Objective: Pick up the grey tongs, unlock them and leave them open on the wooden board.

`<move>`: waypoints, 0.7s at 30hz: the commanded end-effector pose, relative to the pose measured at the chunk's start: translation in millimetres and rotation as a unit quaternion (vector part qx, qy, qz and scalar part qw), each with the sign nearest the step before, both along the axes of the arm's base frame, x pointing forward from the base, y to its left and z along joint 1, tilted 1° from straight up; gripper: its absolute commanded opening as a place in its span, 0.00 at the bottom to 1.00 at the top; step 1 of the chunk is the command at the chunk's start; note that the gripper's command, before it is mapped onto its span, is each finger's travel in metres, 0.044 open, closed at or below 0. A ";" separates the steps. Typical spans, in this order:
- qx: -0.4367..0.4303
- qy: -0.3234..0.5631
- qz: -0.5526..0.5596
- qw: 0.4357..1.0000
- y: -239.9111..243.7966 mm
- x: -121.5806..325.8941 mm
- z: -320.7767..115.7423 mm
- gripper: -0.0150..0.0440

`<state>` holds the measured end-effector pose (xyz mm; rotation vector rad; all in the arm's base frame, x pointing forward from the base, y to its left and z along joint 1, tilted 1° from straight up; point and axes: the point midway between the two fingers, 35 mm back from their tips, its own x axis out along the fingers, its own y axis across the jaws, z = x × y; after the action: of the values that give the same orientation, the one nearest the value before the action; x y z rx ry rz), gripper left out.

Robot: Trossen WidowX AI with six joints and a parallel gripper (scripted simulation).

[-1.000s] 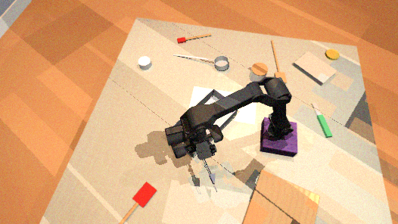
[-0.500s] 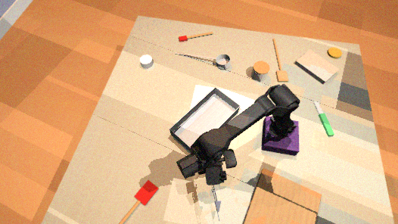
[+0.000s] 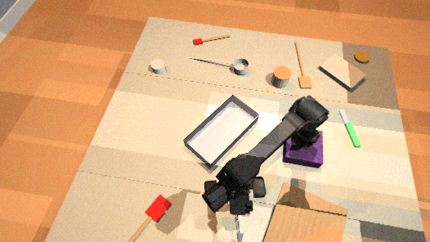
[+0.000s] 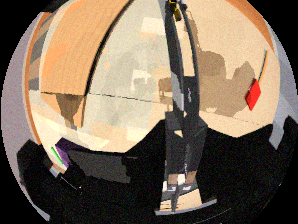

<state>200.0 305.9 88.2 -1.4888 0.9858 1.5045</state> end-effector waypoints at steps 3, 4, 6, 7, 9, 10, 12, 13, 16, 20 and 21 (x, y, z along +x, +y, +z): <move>0.007 0.001 -0.039 0.999 21.8 -34.6 3.7 0.00; 0.007 0.002 -0.046 0.999 24.6 -40.3 3.8 0.00; 0.007 0.002 -0.060 0.998 29.9 -52.0 3.9 0.00; 0.007 0.003 -0.067 0.998 32.5 -57.9 4.0 0.00; 0.007 0.004 -0.080 0.997 37.2 -69.8 4.2 0.00; 0.007 0.004 -0.087 0.996 39.4 -75.9 4.3 0.00; 0.007 0.005 -0.101 0.995 43.5 -88.0 4.5 0.00; 0.007 0.005 -0.108 0.994 45.4 -94.1 4.6 0.00; 0.007 0.006 -0.128 0.992 50.3 -112.1 5.0 0.00; 0.007 0.008 -0.155 0.988 55.5 -137.4 5.4 0.00; 0.007 0.008 -0.162 0.987 56.5 -143.7 5.5 0.00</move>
<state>78.2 357.1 90.1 -1.2830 1.1453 1.3142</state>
